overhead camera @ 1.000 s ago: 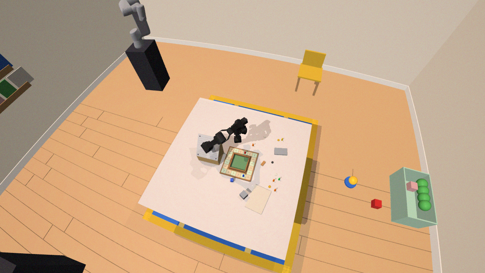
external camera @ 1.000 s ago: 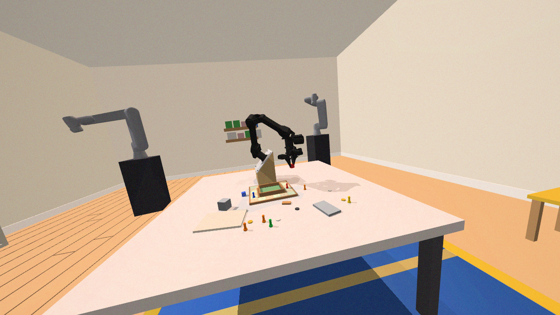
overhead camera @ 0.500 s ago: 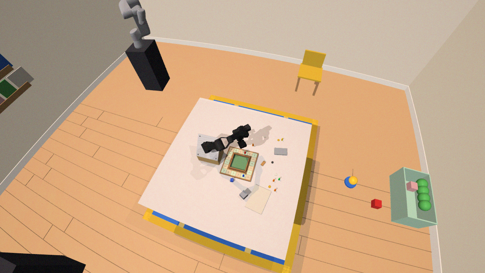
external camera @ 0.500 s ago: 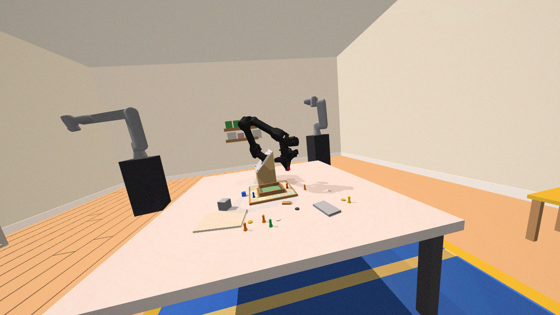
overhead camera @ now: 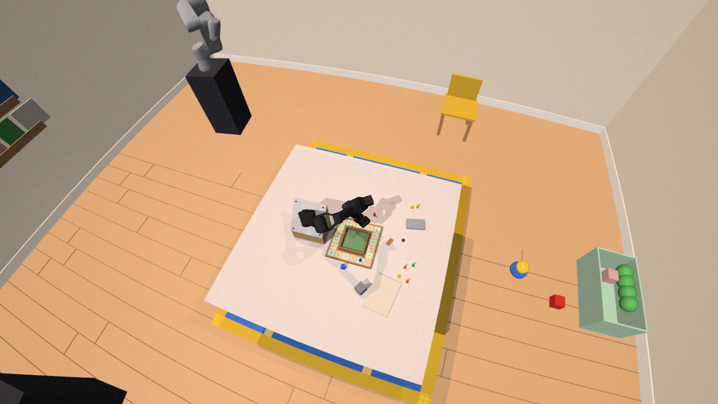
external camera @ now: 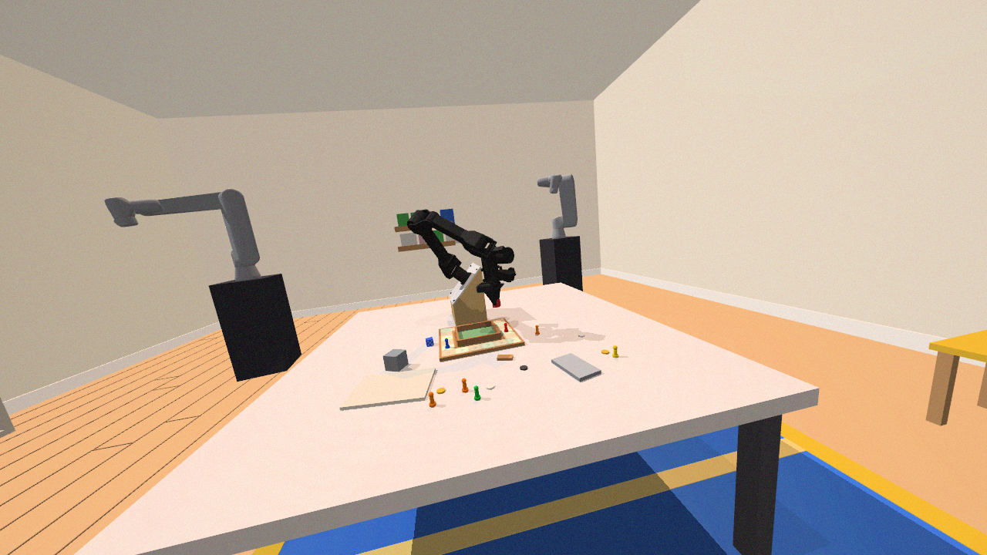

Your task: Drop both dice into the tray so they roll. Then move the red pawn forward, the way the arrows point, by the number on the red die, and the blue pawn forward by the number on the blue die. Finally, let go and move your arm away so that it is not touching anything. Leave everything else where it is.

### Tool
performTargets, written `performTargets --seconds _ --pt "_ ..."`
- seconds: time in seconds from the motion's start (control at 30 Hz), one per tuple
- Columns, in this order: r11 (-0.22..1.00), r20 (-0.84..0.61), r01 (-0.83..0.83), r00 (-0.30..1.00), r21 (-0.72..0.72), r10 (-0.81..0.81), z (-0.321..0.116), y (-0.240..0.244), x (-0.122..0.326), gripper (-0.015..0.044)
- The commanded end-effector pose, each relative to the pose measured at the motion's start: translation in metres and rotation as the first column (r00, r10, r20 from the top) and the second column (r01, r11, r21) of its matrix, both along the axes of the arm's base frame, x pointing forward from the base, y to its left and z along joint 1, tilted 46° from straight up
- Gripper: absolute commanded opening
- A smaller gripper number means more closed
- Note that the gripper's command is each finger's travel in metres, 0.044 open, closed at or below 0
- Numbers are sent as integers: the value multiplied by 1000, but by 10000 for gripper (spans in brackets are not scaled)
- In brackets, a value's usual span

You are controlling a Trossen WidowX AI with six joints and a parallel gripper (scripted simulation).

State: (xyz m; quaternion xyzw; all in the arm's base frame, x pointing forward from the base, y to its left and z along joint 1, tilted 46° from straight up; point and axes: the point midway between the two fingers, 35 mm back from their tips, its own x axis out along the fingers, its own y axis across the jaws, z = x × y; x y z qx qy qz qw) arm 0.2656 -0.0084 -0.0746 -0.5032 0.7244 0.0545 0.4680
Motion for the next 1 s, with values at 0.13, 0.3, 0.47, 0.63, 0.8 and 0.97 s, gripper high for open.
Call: performTargets --seconds 0.13,0.3,0.47,0.63,0.8,0.97 --pt "992 -123 -126 984 2 126 16 -28 2 0" --pt "979 -199 -201 959 10 199 26 -45 3 0" --pt "962 -276 -272 923 22 267 36 -63 1 0" --pt "941 -349 -335 878 39 327 45 -79 -1 0" --pt "938 -360 -343 871 42 335 47 -81 -2 0" --pt "934 -337 -320 872 156 355 41 -83 -6 0"
